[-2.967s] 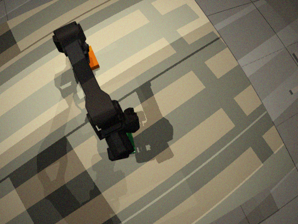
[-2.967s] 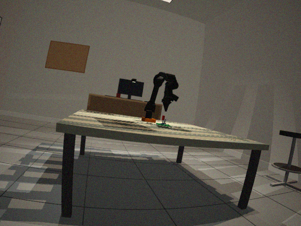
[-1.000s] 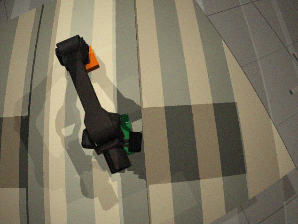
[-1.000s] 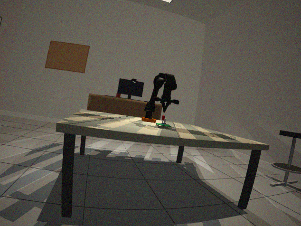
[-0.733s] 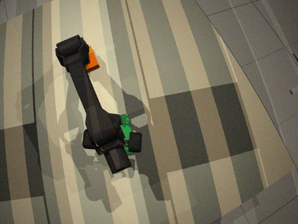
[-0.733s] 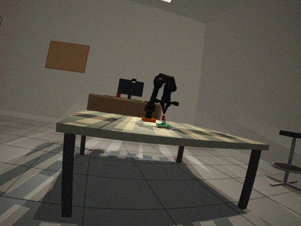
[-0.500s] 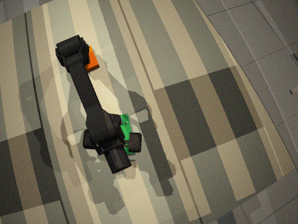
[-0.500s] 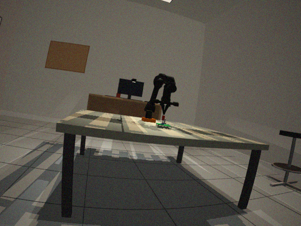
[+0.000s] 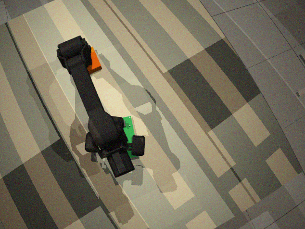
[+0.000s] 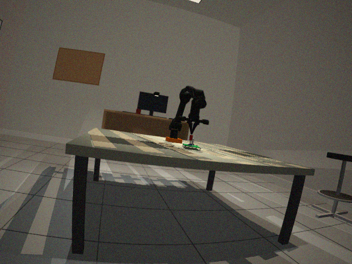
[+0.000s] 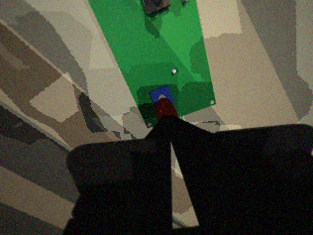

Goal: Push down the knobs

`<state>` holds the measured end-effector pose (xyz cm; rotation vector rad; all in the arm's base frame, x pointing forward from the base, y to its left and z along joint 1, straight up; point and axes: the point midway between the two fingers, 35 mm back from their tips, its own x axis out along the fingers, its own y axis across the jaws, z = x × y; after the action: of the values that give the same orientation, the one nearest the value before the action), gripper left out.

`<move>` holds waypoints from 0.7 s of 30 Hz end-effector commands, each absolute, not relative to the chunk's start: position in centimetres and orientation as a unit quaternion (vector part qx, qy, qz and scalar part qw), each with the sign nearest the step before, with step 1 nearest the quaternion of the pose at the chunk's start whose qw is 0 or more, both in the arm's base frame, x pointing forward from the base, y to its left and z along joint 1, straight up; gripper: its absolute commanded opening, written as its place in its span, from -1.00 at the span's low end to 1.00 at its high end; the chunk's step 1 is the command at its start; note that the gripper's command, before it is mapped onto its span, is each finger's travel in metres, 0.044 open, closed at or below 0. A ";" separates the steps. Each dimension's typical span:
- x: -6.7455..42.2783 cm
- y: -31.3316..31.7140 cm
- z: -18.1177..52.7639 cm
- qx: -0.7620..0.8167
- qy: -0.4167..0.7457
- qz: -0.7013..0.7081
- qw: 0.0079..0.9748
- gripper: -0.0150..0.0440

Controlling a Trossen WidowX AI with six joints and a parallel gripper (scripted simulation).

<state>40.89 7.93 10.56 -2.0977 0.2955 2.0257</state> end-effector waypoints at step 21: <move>40.9 8.0 10.2 -0.711 0.098 0.688 0.104 -0.49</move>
<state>40.90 7.93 10.11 -2.0979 0.2956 2.0255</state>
